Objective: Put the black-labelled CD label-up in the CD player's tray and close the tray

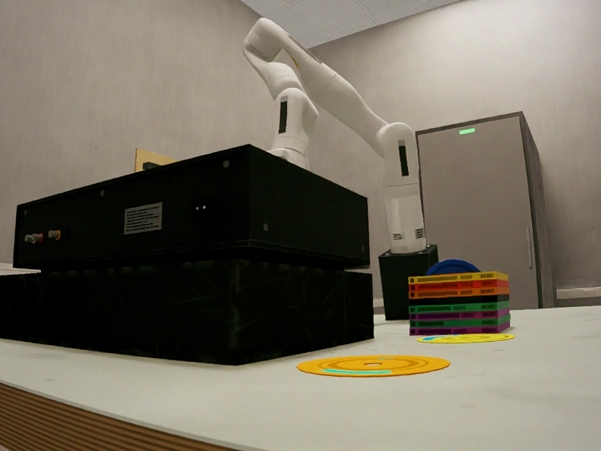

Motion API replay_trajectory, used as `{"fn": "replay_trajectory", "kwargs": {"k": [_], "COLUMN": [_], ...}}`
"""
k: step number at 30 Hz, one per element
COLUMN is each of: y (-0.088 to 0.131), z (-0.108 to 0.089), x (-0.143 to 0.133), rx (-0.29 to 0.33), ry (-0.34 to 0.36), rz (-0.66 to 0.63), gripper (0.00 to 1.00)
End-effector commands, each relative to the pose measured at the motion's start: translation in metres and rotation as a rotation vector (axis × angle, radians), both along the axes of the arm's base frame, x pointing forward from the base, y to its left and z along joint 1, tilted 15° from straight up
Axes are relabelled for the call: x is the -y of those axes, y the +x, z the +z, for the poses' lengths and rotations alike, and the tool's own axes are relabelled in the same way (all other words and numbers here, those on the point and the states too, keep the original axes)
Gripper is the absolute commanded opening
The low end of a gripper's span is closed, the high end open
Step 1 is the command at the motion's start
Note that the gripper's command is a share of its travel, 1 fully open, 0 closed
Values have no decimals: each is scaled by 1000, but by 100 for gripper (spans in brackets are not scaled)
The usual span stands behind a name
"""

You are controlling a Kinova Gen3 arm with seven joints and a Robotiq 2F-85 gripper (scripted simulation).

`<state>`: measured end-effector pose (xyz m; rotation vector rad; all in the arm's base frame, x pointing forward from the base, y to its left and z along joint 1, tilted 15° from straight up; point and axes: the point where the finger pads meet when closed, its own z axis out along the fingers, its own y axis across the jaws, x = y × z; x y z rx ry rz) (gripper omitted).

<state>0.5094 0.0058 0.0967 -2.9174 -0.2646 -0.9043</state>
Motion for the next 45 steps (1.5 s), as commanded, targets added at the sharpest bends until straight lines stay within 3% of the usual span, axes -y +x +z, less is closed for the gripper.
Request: {"fn": "replay_trajectory", "kwargs": {"k": [1,20,45], "y": [17,43,46], "z": [7,14,15], "x": [-6,-11,-12], "rx": [9,8,9], "ry": [-3,-3,-3], "rz": [7,7,7], "gripper": [10,10,10]}}
